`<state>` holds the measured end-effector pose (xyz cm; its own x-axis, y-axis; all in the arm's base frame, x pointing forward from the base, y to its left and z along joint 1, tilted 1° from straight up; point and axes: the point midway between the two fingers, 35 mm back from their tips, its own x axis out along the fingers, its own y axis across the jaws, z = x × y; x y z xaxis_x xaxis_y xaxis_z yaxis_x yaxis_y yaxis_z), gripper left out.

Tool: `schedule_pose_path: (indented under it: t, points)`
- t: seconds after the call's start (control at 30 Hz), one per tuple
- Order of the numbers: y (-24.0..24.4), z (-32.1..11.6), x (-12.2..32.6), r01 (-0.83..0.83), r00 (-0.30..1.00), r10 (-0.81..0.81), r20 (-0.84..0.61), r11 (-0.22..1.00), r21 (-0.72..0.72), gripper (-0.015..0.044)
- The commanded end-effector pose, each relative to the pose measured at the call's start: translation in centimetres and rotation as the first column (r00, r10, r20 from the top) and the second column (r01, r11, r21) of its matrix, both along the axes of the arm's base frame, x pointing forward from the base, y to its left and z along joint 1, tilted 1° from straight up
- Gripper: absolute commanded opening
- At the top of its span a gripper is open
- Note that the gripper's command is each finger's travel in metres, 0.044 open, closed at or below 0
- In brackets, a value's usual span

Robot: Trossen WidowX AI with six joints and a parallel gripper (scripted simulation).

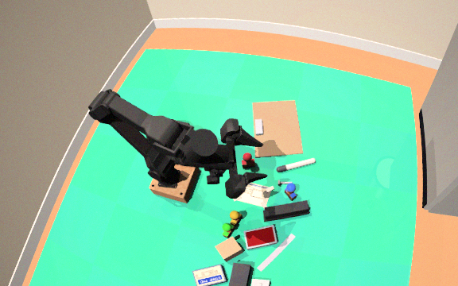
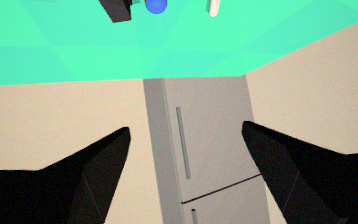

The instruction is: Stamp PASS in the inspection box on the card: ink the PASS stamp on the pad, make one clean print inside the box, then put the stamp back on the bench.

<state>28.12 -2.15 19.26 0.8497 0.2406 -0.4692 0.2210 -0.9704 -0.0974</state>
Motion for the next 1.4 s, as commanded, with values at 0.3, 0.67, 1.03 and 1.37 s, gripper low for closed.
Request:
schedule_pose_path:
  t: [0.3, 0.67, 1.03, 1.37]
  points:
    - [-3.0, -2.7, 0.0, -0.319, 0.945, 0.292, -0.145, 0.734, -0.6, 0.0212]
    - [-6.4, -6.1, -1.2, -0.657, 0.639, 0.522, -0.565, -0.01, -0.754, 0.0212]
    - [-8.1, -7.7, -2.4, -0.64, 0.303, 0.528, -0.794, -0.504, -0.58, 0.0212]
    - [-9.6, -8.9, -3.8, -0.407, -0.037, 0.419, -0.907, -0.835, -0.369, 0.0212]
